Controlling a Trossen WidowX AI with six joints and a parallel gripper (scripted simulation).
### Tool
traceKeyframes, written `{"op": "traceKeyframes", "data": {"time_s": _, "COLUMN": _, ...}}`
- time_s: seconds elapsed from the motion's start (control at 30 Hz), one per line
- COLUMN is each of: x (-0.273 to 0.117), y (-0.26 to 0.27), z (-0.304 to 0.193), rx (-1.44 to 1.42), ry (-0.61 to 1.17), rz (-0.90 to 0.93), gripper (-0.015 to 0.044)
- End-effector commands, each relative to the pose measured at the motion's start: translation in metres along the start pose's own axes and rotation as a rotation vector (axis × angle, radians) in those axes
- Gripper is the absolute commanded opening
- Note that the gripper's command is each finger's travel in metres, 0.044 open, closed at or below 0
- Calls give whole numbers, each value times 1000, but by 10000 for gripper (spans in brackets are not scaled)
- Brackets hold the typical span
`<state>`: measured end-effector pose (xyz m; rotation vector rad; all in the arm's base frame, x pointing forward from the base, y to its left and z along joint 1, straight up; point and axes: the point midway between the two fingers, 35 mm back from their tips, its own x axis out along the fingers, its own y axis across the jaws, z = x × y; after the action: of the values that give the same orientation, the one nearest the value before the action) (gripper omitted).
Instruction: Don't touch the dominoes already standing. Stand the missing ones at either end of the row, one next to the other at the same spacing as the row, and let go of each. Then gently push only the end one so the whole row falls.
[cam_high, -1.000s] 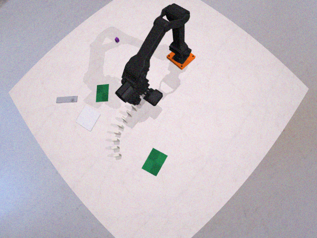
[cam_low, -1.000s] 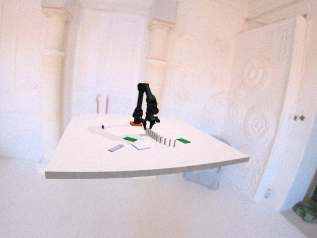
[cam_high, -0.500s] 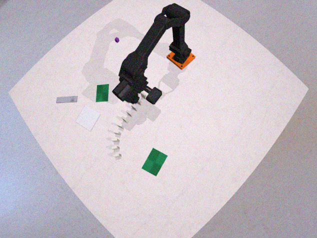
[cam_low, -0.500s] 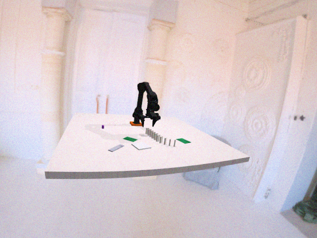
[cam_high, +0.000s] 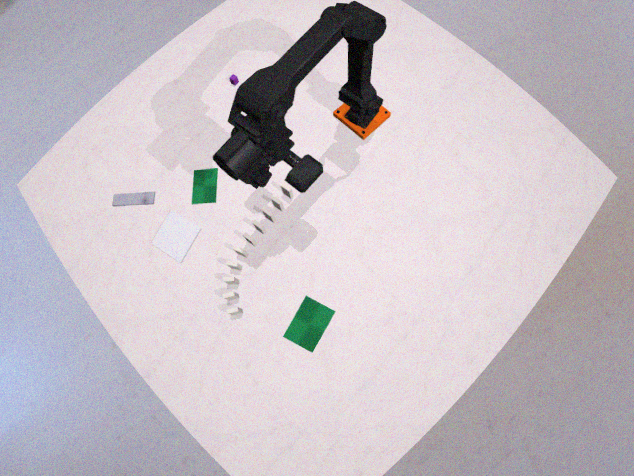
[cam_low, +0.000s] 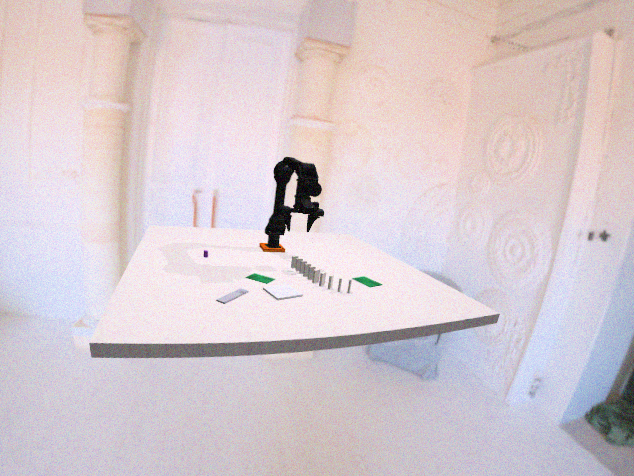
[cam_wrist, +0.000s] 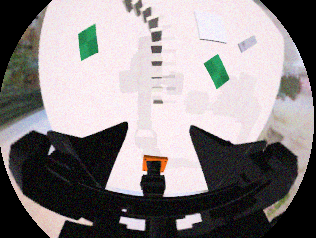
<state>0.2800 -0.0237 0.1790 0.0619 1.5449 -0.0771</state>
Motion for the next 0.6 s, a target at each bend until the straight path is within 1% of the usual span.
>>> {"op": "traceKeyframes", "data": {"time_s": 0.0, "x": 7, "y": -1, "z": -7, "rx": 270, "ry": 1, "rz": 1, "gripper": 309}}
{"op": "traceKeyframes", "data": {"time_s": 0.4, "x": 54, "y": -3, "z": -38, "rx": 1431, "ry": 6, "rz": 2, "gripper": 0}}
{"op": "traceKeyframes", "data": {"time_s": 0.47, "x": 57, "y": -3, "z": -40, "rx": 1495, "ry": 6, "rz": 2, "gripper": 0}}
{"op": "traceKeyframes", "data": {"time_s": 0.57, "x": 57, "y": -3, "z": -40, "rx": 1495, "ry": 6, "rz": 2, "gripper": 0}}
